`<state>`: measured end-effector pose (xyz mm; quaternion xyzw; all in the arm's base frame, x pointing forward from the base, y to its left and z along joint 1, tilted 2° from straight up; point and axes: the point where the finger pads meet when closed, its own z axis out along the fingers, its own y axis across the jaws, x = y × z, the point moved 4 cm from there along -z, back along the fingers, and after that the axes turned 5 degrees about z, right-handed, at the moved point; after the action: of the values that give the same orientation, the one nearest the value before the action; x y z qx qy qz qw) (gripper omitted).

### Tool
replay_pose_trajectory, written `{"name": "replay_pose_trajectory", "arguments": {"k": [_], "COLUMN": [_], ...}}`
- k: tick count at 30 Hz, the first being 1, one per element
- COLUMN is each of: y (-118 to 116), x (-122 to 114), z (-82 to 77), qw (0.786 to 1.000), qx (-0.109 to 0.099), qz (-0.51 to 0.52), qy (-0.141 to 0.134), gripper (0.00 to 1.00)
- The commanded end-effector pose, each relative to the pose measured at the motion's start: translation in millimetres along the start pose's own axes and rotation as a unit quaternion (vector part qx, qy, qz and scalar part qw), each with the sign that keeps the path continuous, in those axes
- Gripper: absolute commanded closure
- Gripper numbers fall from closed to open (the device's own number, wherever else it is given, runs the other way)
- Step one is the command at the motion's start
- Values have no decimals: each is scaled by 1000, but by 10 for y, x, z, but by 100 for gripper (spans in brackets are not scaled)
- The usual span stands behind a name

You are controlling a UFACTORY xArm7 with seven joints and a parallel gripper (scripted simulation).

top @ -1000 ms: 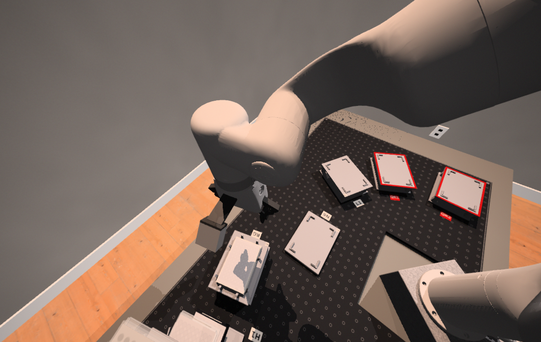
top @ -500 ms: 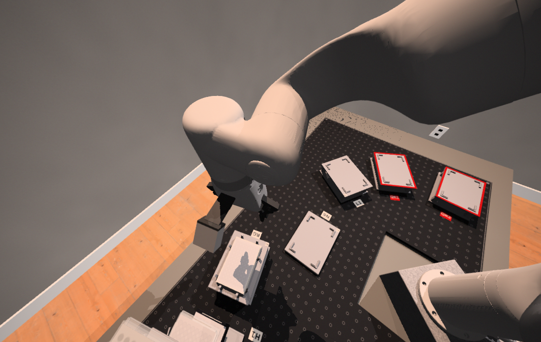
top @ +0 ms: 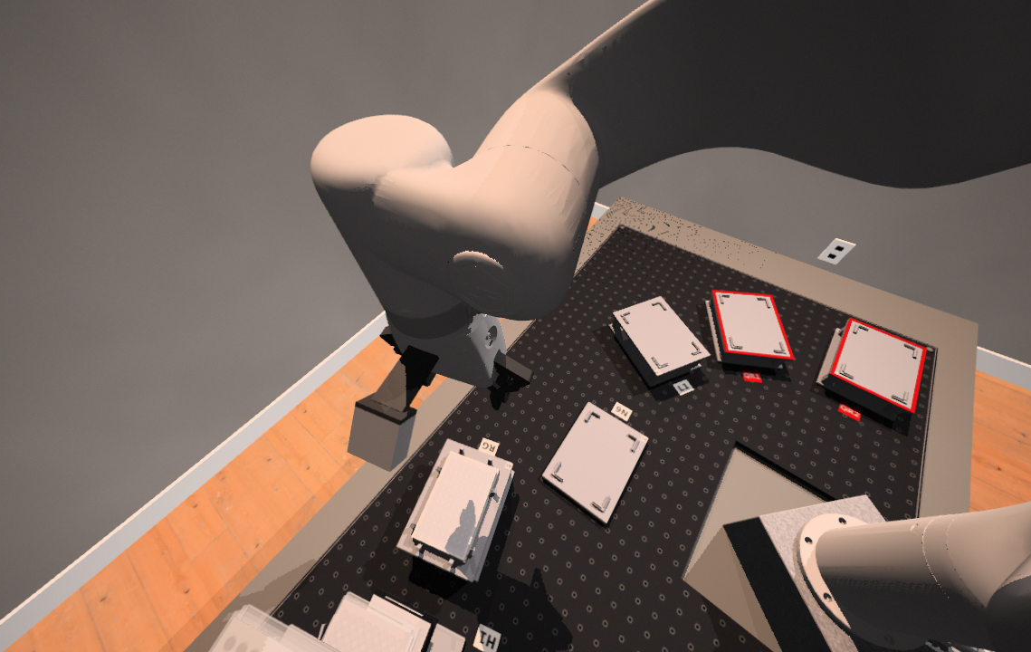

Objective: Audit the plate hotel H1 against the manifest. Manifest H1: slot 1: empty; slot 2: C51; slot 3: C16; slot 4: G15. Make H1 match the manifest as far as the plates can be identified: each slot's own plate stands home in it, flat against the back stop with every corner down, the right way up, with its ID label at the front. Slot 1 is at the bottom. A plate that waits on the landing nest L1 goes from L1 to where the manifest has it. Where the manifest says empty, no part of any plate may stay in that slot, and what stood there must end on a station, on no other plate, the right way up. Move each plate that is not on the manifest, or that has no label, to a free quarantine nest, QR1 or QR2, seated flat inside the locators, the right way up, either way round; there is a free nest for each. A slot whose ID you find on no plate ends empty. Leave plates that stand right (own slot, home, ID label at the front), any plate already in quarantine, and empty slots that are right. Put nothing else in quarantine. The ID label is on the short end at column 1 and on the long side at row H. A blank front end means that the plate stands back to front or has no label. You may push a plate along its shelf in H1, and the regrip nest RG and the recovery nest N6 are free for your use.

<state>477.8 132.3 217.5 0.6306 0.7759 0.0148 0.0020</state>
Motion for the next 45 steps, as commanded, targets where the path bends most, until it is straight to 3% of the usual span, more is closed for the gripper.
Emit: {"name": "replay_pose_trajectory", "arguments": {"k": [1, 4, 19, 32, 45], "y": [-1, -5, -71, -77, -78], "x": [47, 98, 847, 916, 916], "z": [-29, -29, -30, -30, 154], "qw": [1000, 1000, 1000, 1000, 1000], "qx": [-1, -1, -1, -1, -1], "qz": [0, 0, 0, 0, 0], "qy": [0, 0, 0, 0, 0], "gripper": [0, 0, 0, 0, 0]}}
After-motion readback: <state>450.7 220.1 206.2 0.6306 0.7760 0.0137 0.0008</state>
